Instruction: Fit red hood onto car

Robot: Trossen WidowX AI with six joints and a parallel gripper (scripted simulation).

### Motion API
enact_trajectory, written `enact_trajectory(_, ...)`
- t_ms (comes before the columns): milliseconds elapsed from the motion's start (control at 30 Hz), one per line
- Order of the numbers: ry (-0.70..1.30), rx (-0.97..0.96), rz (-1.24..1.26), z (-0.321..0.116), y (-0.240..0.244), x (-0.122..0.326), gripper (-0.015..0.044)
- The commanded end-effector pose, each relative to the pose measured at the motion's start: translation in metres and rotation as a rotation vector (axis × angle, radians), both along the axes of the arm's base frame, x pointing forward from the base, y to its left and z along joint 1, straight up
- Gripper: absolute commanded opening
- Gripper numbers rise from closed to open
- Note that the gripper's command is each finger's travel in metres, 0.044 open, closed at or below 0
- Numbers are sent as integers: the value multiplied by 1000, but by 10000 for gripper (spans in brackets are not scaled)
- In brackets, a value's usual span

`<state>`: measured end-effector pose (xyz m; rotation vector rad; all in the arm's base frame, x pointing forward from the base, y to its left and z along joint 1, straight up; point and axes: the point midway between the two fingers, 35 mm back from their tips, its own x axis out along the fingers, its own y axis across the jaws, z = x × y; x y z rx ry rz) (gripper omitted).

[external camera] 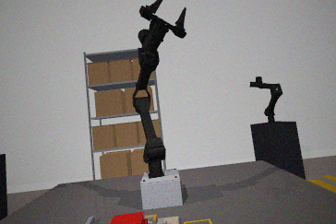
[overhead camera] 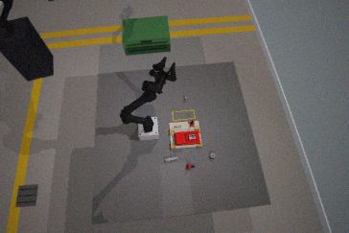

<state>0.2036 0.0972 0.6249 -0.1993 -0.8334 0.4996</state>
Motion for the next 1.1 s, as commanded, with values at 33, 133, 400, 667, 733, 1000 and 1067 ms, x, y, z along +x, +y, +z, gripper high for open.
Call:
enact_trajectory(33,232,54,-15,-40,-8,55,440)
enact_trajectory(133,358,96,-27,-64,-15,81,440)
enact_trajectory(400,685,238,-83,-135,-42,139,440)
enact_trajectory(667,910,400,-135,-192,-70,165,440)
enact_trajectory(733,940,422,-144,-200,-73,168,440)
enact_trajectory(1000,1209,624,-257,-279,-111,187,440)
enact_trajectory(1067,1277,683,-293,-301,-121,189,440)
